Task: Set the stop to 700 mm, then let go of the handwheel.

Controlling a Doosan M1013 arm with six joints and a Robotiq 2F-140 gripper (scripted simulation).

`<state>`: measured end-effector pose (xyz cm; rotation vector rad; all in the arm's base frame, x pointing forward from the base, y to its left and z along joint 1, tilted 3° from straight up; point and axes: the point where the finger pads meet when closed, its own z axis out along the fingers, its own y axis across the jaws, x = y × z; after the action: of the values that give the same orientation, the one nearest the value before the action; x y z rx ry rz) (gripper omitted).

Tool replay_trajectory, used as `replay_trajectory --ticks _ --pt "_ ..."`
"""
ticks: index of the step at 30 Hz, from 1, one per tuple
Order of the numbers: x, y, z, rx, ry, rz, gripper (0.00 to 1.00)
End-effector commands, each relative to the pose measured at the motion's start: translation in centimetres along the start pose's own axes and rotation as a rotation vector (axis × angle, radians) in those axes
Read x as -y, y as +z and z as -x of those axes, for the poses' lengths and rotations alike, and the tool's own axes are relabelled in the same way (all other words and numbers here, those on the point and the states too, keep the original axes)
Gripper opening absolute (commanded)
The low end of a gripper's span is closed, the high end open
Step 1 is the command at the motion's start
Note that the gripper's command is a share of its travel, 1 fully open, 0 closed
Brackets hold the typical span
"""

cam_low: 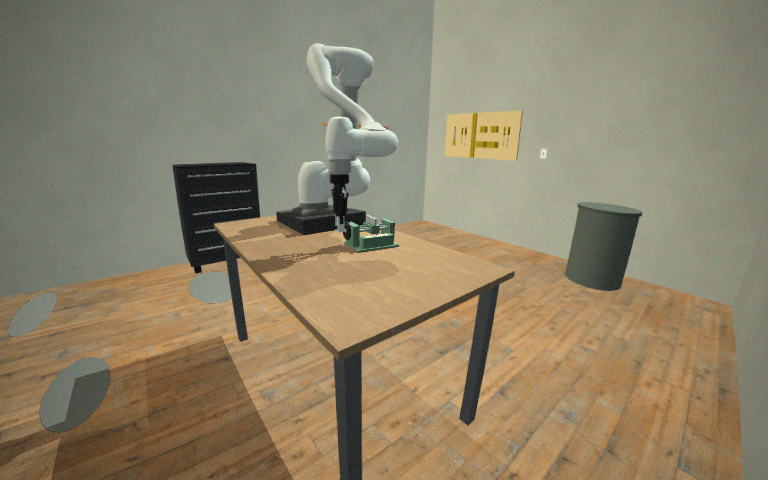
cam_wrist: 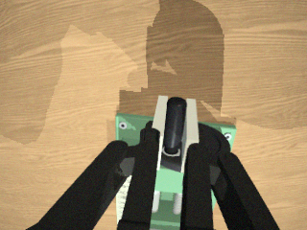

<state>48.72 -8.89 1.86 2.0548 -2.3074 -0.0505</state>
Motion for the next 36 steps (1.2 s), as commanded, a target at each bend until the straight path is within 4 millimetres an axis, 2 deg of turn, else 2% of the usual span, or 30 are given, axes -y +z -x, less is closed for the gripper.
replay_trajectory --ticks 1,13,19,27,36 --pt "0.3 0.2 0.0 0.000 0.000 0.000 0.04" --pt "1.0 1.6 0.0 0.000 0.000 0.000 0.04" --pt "1.0 2.9 0.0 0.000 0.000 0.000 0.04" --pt "-0.3 4.5 0.0 0.000 0.000 0.000 0.04" --pt "-1.9 4.9 0.0 0.000 0.000 0.000 0.04"
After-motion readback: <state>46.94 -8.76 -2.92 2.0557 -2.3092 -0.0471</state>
